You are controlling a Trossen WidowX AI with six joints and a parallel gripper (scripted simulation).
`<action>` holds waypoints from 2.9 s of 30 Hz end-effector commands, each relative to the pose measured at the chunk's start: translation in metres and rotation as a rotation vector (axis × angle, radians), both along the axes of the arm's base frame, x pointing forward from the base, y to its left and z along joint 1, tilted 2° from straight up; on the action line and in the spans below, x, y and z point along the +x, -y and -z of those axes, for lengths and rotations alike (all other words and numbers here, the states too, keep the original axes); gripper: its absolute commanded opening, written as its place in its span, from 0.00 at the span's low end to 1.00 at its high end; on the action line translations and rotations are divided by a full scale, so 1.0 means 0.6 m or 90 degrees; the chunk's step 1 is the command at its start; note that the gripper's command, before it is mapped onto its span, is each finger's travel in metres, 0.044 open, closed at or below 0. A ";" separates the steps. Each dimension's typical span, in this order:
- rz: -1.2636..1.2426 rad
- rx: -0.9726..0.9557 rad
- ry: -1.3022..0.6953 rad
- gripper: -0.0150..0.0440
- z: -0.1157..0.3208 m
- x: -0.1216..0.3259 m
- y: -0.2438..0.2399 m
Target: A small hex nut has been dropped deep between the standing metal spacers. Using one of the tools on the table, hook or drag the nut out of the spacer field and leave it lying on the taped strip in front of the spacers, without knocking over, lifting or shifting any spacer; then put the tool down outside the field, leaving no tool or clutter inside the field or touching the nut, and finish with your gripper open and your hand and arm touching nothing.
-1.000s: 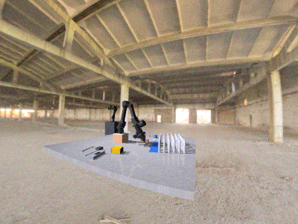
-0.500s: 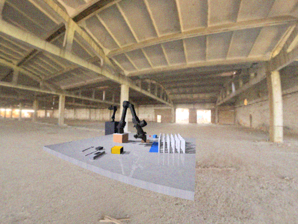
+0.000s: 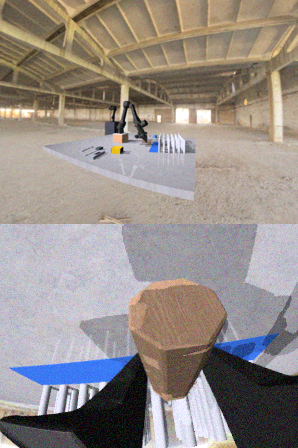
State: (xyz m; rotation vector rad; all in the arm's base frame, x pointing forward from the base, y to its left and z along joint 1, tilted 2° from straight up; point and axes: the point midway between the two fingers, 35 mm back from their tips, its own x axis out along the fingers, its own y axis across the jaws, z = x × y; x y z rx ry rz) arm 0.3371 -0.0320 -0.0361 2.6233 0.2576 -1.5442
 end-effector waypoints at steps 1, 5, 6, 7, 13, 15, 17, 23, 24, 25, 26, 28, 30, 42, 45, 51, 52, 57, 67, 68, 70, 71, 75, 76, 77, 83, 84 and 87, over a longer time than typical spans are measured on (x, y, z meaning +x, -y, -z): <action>0.003 -0.001 -0.001 0.25 0.001 0.008 0.001; 0.003 -0.001 0.000 0.25 0.001 0.012 0.000; 0.003 -0.001 0.000 0.25 0.001 0.013 0.000; 0.003 -0.001 0.000 0.25 0.001 0.014 0.000; 0.003 -0.001 0.000 0.25 0.001 0.020 -0.002; 0.003 -0.001 0.000 0.25 0.001 0.022 -0.002; 0.003 -0.001 0.000 0.25 0.001 0.025 -0.002; 0.003 -0.001 0.000 0.25 0.001 0.031 -0.004; 0.003 -0.001 0.000 0.25 0.001 0.032 -0.004; 0.003 -0.001 0.000 0.25 0.001 0.033 -0.004; 0.003 -0.001 0.000 0.25 0.001 0.034 -0.004; 0.003 -0.001 0.001 0.25 0.001 0.036 -0.005; 0.003 -0.001 0.001 0.25 0.001 0.038 -0.005; 0.003 -0.001 0.001 0.25 0.000 0.050 -0.007; 0.003 -0.001 0.001 0.25 0.000 0.053 -0.008; 0.003 -0.001 0.001 0.25 0.000 0.059 -0.009; 0.003 -0.001 0.001 0.25 0.000 0.060 -0.010; 0.003 -0.001 0.002 0.25 0.000 0.065 -0.011; 0.003 -0.001 0.002 0.25 0.000 0.076 -0.013; 0.003 -0.001 0.002 0.25 0.000 0.077 -0.013; 0.003 -0.001 0.002 0.25 0.000 0.079 -0.014; 0.003 -0.001 0.002 0.25 0.000 0.080 -0.014; 0.003 -0.001 0.002 0.25 0.000 0.084 -0.015; 0.003 -0.001 0.002 0.25 0.000 0.085 -0.015; 0.003 -0.001 0.002 0.25 0.000 0.086 -0.016; 0.003 -0.001 0.003 0.25 0.000 0.091 -0.017; 0.003 -0.001 0.003 0.25 0.000 0.092 -0.017; 0.003 -0.001 0.003 0.25 0.001 0.092 -0.017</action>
